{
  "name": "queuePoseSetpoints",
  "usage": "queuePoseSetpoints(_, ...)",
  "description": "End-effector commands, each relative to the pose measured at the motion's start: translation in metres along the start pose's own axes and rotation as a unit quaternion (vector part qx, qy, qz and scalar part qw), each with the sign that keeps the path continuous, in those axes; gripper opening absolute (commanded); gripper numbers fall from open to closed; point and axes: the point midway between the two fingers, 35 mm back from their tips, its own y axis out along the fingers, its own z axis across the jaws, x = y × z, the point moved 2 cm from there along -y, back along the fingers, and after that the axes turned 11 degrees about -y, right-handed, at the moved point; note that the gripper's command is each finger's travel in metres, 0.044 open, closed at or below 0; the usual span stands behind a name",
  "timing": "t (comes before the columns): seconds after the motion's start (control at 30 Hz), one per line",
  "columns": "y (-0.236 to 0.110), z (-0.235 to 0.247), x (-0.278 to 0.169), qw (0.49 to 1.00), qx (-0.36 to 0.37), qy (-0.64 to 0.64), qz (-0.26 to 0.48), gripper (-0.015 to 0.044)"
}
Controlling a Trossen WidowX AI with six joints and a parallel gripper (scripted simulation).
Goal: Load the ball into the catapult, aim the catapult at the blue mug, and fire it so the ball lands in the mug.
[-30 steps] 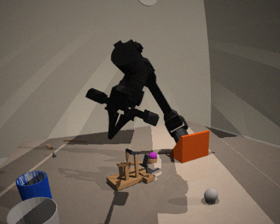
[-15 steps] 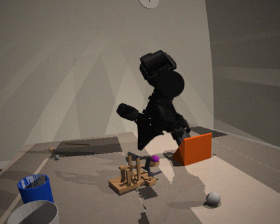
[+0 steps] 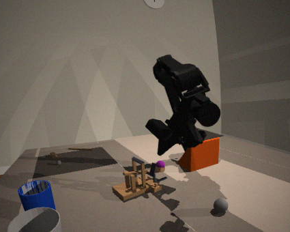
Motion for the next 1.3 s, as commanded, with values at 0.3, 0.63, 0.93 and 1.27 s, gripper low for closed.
queuePoseSetpoints(0.3, 0.003, 0.058, -0.001, 0.977, 0.037, -0.188, 0.093, 0.0)
queuePoseSetpoints(0.63, 0.006, 0.058, 0.001, 0.976, 0.038, -0.19, 0.094, 0.0)
queuePoseSetpoints(0.93, 0.018, 0.059, 0.01, 0.976, 0.039, -0.192, 0.096, 0.0)
queuePoseSetpoints(1.27, 0.032, 0.061, 0.019, 0.975, 0.04, -0.194, 0.097, 0.0)
